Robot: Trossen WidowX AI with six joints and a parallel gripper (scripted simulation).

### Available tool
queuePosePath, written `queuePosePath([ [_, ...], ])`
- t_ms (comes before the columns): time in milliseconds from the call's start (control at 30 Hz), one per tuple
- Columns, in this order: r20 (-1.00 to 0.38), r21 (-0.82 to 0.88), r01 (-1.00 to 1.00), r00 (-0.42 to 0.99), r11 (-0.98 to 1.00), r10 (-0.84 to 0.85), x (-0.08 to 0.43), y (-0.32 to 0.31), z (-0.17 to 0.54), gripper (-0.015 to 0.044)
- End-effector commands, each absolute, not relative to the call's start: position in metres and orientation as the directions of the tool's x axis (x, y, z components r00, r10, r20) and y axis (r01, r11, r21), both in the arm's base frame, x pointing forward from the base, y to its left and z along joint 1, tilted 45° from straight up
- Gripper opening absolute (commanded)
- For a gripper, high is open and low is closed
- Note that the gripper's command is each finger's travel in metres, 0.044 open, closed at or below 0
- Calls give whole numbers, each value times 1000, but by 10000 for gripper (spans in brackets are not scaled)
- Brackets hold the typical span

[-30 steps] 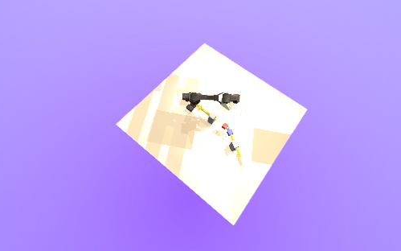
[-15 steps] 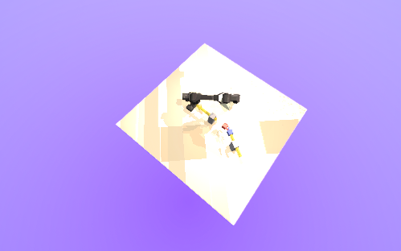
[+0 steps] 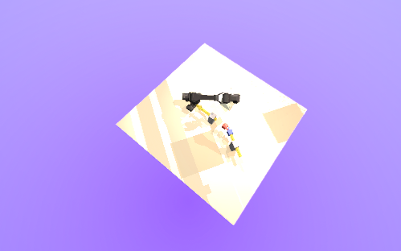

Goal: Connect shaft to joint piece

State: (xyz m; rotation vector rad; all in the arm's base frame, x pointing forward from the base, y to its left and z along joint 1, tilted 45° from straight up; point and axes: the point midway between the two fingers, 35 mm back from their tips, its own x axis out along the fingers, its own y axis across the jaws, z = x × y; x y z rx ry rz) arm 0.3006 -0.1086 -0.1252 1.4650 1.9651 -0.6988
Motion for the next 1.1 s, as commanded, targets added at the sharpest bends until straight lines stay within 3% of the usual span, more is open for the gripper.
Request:
queuePosePath([
  [0,-719,-66,964,-225,258,658,301,-109,-125,54],
  [200,-719,-66,964,-225,258,658,301,-109,-125,0],
  [1067,-720,12,984,-117,180,684,296,-86,-104,0],
])
